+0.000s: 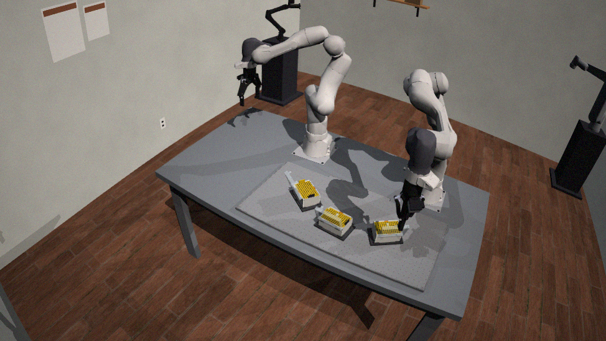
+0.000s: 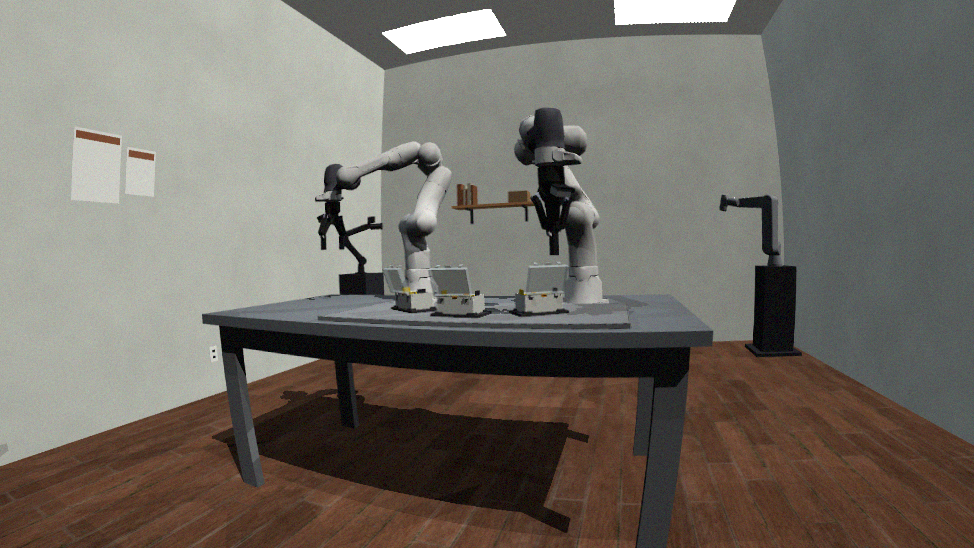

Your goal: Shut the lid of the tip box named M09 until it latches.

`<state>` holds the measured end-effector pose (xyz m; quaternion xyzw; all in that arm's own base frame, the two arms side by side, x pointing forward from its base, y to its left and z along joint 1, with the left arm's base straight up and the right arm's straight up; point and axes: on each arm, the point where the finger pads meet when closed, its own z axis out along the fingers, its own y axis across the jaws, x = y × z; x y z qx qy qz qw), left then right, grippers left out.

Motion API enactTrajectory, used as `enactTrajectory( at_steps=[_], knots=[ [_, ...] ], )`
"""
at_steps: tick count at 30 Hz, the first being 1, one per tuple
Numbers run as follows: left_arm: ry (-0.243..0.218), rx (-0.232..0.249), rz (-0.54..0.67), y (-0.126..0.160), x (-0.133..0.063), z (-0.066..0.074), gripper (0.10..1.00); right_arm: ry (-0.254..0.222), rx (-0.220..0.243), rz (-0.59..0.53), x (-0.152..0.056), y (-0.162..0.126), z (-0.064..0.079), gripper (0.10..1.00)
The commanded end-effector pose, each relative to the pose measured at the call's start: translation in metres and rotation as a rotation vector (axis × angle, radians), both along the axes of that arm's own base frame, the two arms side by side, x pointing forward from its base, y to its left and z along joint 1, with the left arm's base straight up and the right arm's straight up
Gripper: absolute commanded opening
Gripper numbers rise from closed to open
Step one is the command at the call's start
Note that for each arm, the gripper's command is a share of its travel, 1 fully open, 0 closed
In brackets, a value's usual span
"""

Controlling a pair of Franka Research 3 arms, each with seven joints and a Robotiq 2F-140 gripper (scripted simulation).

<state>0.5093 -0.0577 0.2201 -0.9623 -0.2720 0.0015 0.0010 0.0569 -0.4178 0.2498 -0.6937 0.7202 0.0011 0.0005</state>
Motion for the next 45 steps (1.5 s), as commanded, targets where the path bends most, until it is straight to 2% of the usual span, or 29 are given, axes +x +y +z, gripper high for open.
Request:
enactTrajectory(
  at_steps=[1,31,45],
  knots=[
    [-0.003,-0.001,-0.006,0.000,0.001,-0.003,0.099,-0.001,-0.002,-0.005,0.000,0.000,0.000,1.000],
    [-0.003,-0.001,-0.006,0.000,0.001,-0.050,0.099,-0.001,-0.002,-0.005,0.000,0.000,0.000,1.000],
    [-0.003,-0.001,-0.006,0.000,0.001,-0.050,0.099,-0.001,-0.002,-0.005,0.000,0.000,0.000,1.000]
  ],
)
